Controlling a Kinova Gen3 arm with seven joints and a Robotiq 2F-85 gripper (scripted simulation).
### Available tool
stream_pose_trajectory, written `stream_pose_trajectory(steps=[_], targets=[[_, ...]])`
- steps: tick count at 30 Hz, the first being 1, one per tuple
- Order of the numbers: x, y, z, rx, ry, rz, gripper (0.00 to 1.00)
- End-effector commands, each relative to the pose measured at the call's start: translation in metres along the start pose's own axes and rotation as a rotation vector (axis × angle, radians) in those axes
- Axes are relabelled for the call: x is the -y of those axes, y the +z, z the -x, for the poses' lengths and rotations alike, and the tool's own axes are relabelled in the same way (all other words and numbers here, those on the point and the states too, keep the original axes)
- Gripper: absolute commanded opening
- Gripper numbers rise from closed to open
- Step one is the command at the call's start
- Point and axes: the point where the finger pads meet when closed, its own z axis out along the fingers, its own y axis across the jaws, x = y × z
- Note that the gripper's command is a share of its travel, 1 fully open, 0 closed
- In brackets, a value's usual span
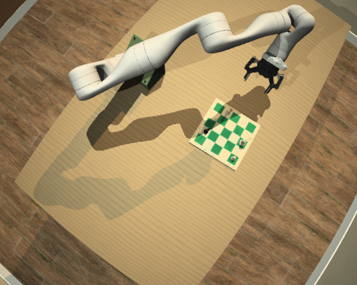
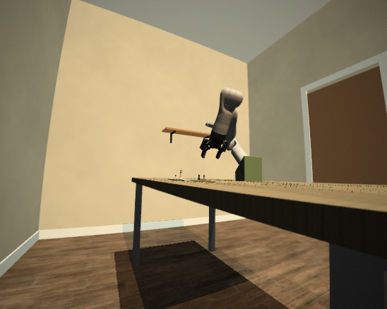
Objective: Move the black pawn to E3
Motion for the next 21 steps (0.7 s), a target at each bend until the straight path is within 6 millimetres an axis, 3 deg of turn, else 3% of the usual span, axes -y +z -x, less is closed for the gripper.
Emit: stream_pose_trajectory(steps=[1,6,13,17,19,21], targets=[[0.006,-0.005,-0.013,0.015,0.012,0.002,1.00],[0.016,-0.002,-0.029,0.045,0.023,-0.002,1.00],[0.030,0.008,-0.068,0.121,0.049,-0.009,1.00],[0.033,0.018,-0.093,0.177,0.065,-0.011,1.00],[0.033,0.018,-0.093,0.177,0.065,-0.011,1.00],[0.032,0.024,-0.106,0.208,0.073,-0.012,1.00]])
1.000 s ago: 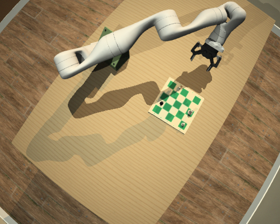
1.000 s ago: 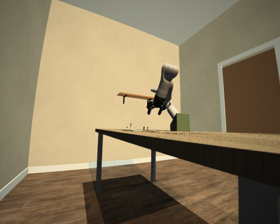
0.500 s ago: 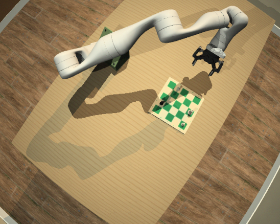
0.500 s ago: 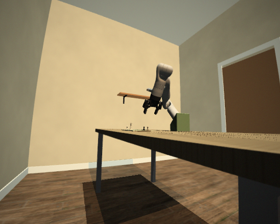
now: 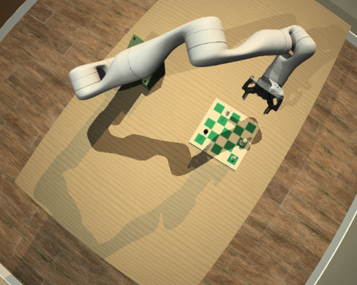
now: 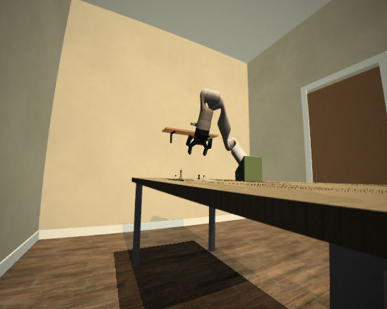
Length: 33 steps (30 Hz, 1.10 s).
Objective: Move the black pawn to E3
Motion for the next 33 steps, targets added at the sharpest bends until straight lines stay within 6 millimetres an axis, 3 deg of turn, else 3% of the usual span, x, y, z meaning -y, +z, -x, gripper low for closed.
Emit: stream_pose_trajectory(steps=[1,13,15,26,33], targets=[[0.002,-0.005,-0.031,0.050,0.026,0.003,1.00],[-0.038,0.024,-0.104,0.248,0.074,0.011,1.00],[-0.038,0.024,-0.104,0.248,0.074,0.011,1.00],[-0.085,0.044,-0.137,0.377,0.103,0.022,1.00],[-0.097,0.047,-0.143,0.404,0.109,0.025,1.00]])
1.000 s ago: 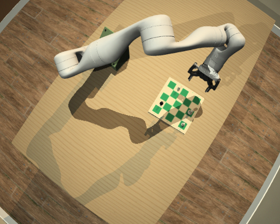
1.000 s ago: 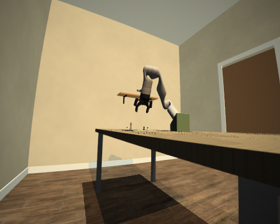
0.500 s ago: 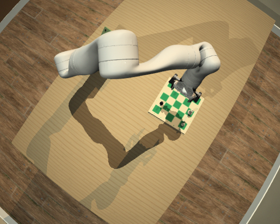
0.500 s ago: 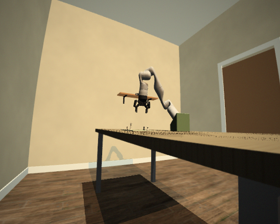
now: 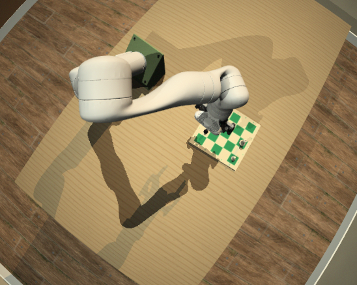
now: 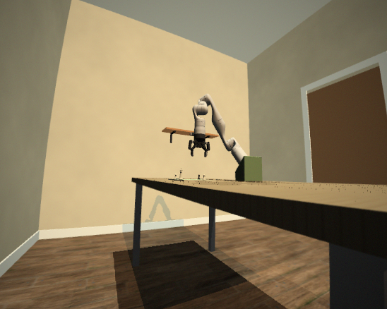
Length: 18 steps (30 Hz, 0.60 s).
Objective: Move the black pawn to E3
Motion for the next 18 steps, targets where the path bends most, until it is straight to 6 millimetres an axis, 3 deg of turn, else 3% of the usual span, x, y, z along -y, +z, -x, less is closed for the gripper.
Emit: stream_pose_trajectory(steps=[1,18], targets=[[-0.0018,-0.0037,-0.0037,0.015,0.007,-0.004,1.00],[-0.0044,-0.0034,-0.0055,0.022,0.008,-0.003,1.00]])
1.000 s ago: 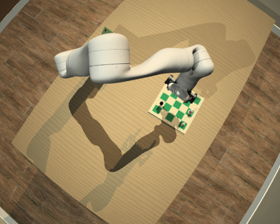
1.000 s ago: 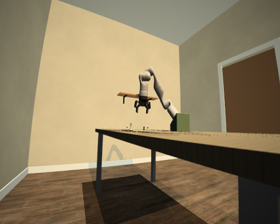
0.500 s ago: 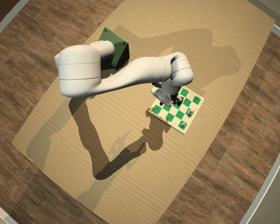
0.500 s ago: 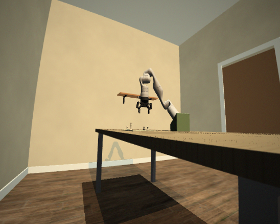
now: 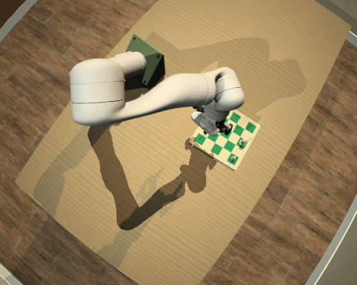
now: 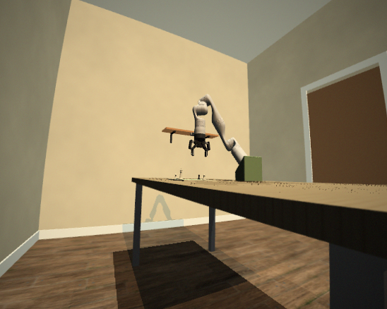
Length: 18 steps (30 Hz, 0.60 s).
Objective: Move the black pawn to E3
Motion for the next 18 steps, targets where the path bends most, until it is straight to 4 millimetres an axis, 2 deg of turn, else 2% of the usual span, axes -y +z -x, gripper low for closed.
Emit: stream_pose_trajectory(steps=[1,6,11,15,16,18], targets=[[0.000,-0.001,0.000,0.001,0.000,-0.002,1.00],[0.001,0.003,0.000,0.001,0.000,-0.002,1.00],[0.001,0.042,0.000,0.001,0.000,-0.002,1.00],[0.001,0.045,0.000,0.001,0.000,-0.001,1.00],[0.001,0.045,0.000,0.001,0.000,-0.001,0.34],[0.001,0.045,0.000,0.001,0.000,-0.001,0.34]])
